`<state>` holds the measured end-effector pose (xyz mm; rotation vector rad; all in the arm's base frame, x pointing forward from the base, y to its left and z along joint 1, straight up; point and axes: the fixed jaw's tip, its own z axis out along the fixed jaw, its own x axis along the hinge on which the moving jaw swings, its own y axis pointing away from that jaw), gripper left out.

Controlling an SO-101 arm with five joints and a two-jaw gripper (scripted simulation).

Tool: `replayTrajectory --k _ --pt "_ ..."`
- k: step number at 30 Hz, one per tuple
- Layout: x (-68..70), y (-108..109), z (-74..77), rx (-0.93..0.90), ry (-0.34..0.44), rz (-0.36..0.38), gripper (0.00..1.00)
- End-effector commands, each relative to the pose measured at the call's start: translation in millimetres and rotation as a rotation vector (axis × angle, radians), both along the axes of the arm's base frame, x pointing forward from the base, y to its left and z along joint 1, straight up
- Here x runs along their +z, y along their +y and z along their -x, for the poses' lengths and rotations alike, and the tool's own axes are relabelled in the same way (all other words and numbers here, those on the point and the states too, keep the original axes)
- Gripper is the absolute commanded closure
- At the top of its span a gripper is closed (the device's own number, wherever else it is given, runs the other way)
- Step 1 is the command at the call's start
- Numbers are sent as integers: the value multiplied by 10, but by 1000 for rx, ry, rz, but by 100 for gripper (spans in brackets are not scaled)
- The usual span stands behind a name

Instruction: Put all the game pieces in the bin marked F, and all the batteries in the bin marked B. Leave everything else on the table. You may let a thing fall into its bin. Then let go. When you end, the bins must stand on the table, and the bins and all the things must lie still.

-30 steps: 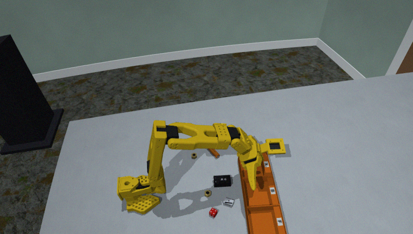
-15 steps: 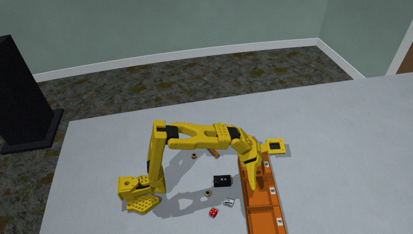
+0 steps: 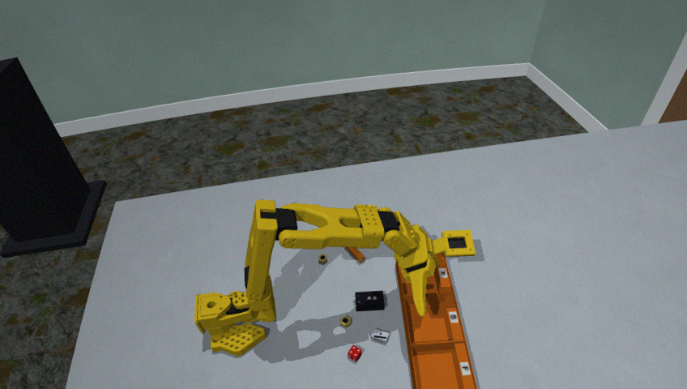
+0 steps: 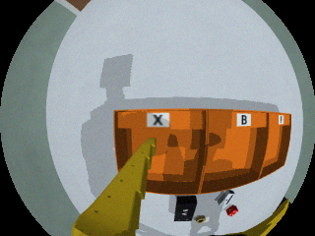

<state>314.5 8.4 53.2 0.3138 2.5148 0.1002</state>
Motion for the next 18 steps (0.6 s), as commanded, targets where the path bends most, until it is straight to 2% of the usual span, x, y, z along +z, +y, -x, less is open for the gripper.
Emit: replayTrajectory --k 1,8,16,18 --pt "186 32 -57 5 -76 -5 0" --pt "242 32 -66 6 -95 -5 0" --pt "507 33 -91 6 -186 -6 0" --pt "507 33 -91 6 -186 -6 0"
